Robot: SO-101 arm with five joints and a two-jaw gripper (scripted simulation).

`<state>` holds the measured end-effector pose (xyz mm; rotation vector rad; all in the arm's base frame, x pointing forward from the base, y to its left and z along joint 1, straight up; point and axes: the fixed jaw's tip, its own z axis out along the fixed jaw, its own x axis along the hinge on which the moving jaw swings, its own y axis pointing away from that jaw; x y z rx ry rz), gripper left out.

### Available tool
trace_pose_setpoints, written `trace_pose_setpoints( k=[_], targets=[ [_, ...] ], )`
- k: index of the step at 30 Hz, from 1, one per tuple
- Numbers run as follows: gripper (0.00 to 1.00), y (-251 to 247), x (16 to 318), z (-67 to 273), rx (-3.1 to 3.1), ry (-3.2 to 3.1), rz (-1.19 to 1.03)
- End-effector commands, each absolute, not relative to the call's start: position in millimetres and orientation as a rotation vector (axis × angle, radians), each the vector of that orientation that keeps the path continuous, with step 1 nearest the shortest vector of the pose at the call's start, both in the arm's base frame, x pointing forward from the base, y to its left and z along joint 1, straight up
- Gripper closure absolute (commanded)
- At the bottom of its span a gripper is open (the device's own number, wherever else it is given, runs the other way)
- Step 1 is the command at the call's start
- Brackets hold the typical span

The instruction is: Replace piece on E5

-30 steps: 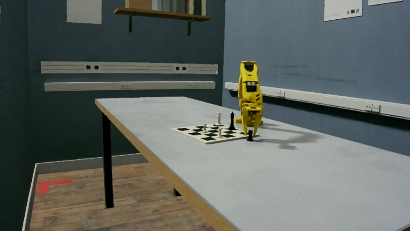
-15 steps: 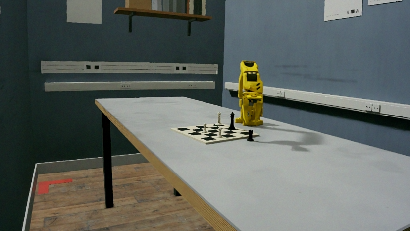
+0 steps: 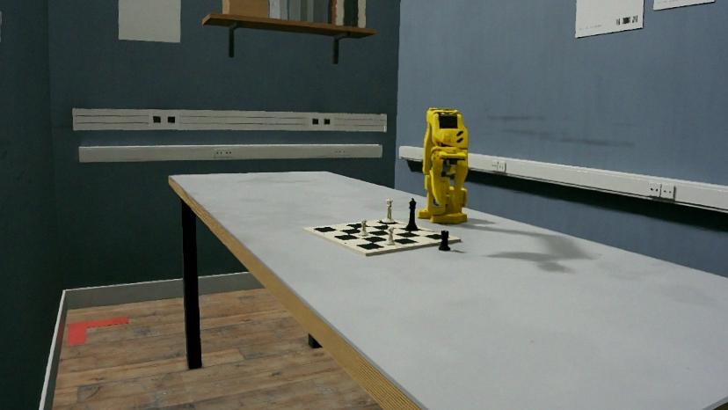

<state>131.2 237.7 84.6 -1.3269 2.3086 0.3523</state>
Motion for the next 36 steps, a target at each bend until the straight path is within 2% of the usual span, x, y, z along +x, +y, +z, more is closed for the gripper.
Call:
trace_pose_setpoints(
  k=[1, 10, 17, 25, 31, 36],
  targets=[
    [0.88, 240, 131, 95, -1.31, 2.29, 0.375],
    [0.88, 238, 132, 97, -1.303, 2.293, 0.373],
    [0.88, 218, 142, 104, -1.214, 2.335, 0.347],
    [0.88, 130, 161, 122, -0.816, 2.484, 0.234],
    [0.88, 64, 148, 120, -0.452, 2.567, 0.132],
    [0.88, 44, 139, 115, -0.311, 2.587, 0.094]
  ],
)
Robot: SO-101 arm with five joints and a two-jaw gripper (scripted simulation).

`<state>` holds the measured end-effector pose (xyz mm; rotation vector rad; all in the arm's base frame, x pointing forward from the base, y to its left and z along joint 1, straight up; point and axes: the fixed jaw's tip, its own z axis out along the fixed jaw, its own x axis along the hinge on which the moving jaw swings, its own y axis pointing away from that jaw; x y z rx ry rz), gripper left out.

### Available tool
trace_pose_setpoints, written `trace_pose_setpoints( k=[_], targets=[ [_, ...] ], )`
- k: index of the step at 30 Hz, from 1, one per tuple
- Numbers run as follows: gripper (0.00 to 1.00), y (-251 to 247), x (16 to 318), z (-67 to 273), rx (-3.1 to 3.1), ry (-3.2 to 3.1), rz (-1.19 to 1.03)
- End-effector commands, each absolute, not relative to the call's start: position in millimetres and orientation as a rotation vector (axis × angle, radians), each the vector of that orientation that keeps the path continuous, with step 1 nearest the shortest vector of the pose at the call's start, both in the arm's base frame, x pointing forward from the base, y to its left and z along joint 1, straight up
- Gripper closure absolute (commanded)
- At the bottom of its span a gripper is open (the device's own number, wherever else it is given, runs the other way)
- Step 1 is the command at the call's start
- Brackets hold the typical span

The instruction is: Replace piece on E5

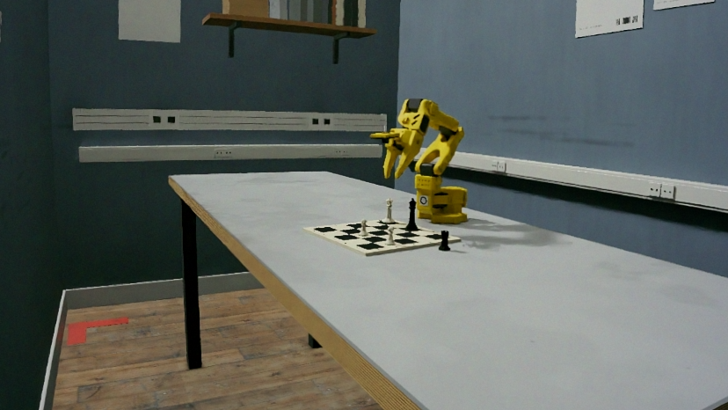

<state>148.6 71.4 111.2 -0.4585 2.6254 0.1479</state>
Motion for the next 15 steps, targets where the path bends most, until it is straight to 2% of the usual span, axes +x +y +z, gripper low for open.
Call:
trace_pose_setpoints(
  k=[1, 15],
  targets=[
    [0.88, 39, 136, 113, -0.275, 2.591, 0.084],
    [0.88, 26, 129, 108, -0.17, 2.6, 0.055]
  ],
)
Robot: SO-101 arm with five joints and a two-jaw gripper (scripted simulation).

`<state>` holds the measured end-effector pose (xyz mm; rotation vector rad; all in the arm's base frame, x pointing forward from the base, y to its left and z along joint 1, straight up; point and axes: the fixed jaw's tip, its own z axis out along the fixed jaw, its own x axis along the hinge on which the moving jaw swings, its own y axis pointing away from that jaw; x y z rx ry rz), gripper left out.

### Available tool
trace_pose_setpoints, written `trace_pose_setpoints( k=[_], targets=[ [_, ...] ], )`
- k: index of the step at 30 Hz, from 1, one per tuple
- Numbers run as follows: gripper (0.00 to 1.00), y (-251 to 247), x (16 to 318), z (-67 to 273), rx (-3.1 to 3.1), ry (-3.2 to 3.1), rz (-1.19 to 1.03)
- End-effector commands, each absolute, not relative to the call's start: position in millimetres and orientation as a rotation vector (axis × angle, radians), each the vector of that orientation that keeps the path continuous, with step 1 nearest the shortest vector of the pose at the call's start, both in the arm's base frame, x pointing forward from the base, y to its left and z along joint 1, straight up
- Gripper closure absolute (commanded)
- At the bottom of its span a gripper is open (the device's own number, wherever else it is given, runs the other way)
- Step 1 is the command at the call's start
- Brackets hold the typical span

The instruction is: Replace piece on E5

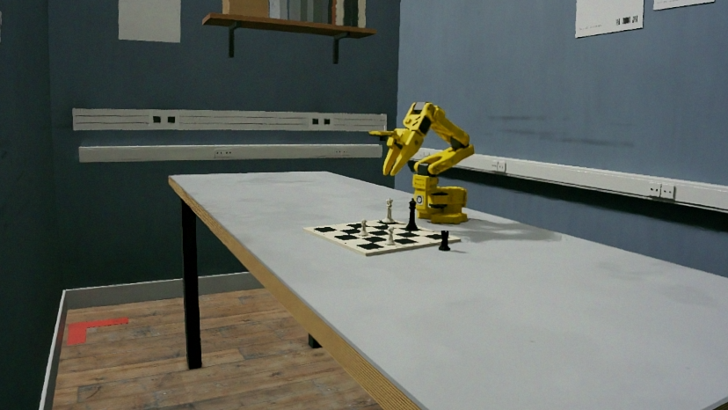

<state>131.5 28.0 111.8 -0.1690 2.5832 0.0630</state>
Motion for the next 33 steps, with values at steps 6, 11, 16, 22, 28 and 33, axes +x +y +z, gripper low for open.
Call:
trace_pose_setpoints(
  k=[6, 11, 16, 22, 28, 33],
  targets=[
    [0.88, 25, 126, 104, -0.161, 2.601, 0.053],
    [0.88, 24, 125, 102, -0.156, 2.601, 0.052],
    [0.88, 24, 125, 102, -0.156, 2.601, 0.052],
    [0.88, 24, 125, 101, -0.156, 2.601, 0.052],
    [0.88, 24, 125, 95, -0.156, 2.601, 0.052],
    [0.88, 24, 125, 88, -0.156, 2.601, 0.052]
  ],
)
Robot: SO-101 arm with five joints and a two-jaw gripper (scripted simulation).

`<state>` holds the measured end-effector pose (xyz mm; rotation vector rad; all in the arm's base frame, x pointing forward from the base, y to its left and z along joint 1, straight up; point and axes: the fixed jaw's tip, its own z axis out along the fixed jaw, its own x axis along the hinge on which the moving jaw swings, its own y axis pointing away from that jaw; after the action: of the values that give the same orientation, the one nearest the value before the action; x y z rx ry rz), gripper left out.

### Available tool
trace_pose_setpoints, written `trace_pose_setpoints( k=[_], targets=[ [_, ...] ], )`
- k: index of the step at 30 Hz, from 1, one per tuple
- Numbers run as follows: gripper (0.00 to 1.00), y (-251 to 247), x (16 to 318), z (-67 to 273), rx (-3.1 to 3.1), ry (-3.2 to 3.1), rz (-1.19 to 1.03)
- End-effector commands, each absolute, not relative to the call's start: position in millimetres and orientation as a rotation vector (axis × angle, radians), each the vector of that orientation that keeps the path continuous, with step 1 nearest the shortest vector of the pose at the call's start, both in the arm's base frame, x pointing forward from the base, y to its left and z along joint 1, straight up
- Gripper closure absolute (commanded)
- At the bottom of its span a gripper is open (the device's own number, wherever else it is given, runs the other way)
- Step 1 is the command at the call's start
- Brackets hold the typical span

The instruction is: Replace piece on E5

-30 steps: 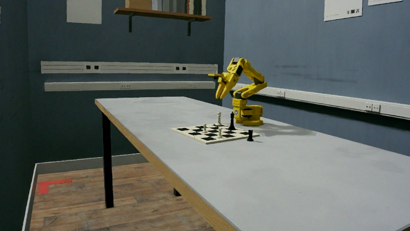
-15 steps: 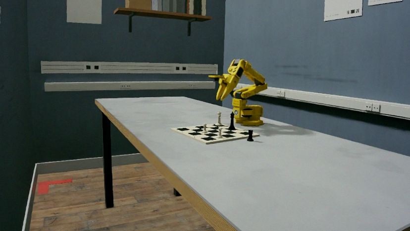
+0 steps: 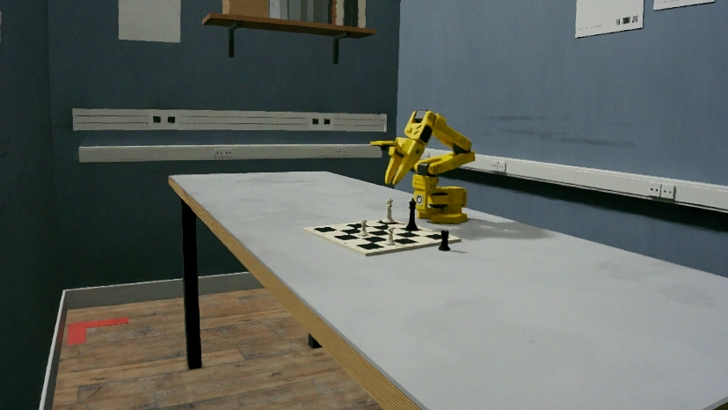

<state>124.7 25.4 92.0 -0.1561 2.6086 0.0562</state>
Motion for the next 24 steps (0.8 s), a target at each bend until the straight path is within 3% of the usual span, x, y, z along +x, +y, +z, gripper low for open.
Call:
trace_pose_setpoints(
  k=[1, 24],
  targets=[
    [0.88, 24, 125, 88, -0.156, 2.601, 0.052],
    [0.88, 24, 126, 37, -0.156, 2.6, 0.052]
  ],
)
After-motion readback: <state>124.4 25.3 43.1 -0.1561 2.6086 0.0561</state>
